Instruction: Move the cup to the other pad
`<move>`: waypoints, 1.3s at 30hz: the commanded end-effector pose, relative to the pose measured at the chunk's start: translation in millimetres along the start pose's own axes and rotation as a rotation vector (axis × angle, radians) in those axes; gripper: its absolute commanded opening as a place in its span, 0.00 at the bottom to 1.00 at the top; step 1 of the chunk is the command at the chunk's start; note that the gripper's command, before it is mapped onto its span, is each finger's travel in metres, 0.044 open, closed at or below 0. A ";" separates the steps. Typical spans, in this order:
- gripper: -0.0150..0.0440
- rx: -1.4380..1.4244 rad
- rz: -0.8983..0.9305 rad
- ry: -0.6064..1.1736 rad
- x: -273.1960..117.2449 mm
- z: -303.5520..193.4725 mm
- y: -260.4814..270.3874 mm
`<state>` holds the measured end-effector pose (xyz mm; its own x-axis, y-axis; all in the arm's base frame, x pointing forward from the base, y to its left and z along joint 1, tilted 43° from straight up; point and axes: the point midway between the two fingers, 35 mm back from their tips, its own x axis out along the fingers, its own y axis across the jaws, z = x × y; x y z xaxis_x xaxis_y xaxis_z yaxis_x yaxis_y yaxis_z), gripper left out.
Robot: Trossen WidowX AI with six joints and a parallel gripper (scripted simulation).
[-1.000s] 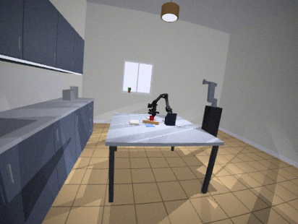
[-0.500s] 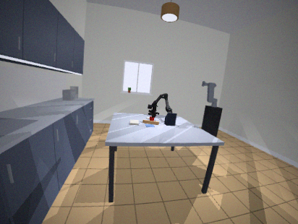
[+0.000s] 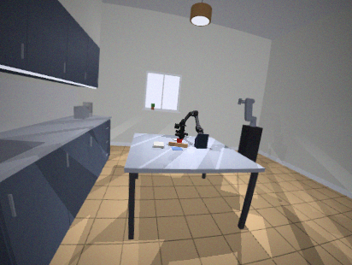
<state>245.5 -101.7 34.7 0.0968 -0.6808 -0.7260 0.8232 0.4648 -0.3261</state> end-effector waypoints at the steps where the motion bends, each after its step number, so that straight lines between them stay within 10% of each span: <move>1: 0.47 0.001 -0.001 0.000 -0.1 0.1 -0.2; 39: 0.47 -0.005 -0.001 0.006 -40.4 -1.4 3.7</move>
<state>243.7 -73.1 59.1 0.0921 -0.6750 -0.7320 0.8171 0.4713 -0.3319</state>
